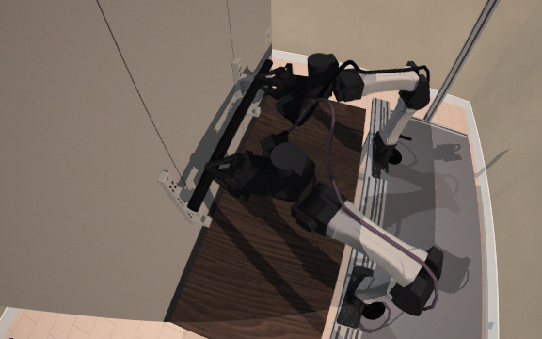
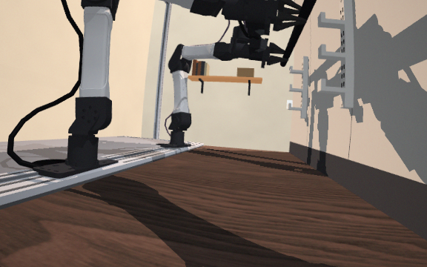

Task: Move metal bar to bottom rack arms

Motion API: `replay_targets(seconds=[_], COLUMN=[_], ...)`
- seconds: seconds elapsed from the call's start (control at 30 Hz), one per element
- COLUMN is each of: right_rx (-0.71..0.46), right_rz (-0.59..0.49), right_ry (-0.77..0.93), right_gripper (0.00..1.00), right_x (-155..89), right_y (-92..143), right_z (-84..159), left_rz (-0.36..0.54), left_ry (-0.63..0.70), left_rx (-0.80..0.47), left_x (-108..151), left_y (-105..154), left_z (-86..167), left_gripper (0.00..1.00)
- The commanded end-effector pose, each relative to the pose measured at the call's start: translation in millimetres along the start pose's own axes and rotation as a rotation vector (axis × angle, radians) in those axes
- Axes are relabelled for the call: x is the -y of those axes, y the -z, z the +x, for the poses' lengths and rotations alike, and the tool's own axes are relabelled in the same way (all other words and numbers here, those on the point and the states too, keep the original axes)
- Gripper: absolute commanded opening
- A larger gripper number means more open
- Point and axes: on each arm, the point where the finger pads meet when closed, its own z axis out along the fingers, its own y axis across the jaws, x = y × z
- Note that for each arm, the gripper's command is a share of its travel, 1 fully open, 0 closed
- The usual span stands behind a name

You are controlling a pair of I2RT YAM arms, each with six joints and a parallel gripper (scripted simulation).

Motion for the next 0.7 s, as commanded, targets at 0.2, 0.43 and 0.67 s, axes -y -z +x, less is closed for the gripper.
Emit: replay_targets(seconds=[0.2,0.43,0.67], right_rx=[0.033,0.033,0.033], right_rz=[0.100,0.100,0.100], right_ry=[-0.017,-0.017,-0.017], right_gripper=[0.00,0.00,0.00], right_x=[35.4,36.0,36.5], right_y=[15.1,14.2,13.3], right_z=[-7.6,-9.1,-10.6], left_rz=[-0.110,-0.110,-0.110], left_ry=[0.003,0.003,0.003], left_rx=[0.029,0.029,0.029], left_x=[-35.1,-35.7,-36.2], left_y=[10.2,10.0,9.7], left_z=[-2.4,-0.9,0.6], left_gripper=[0.00,0.00,0.00])
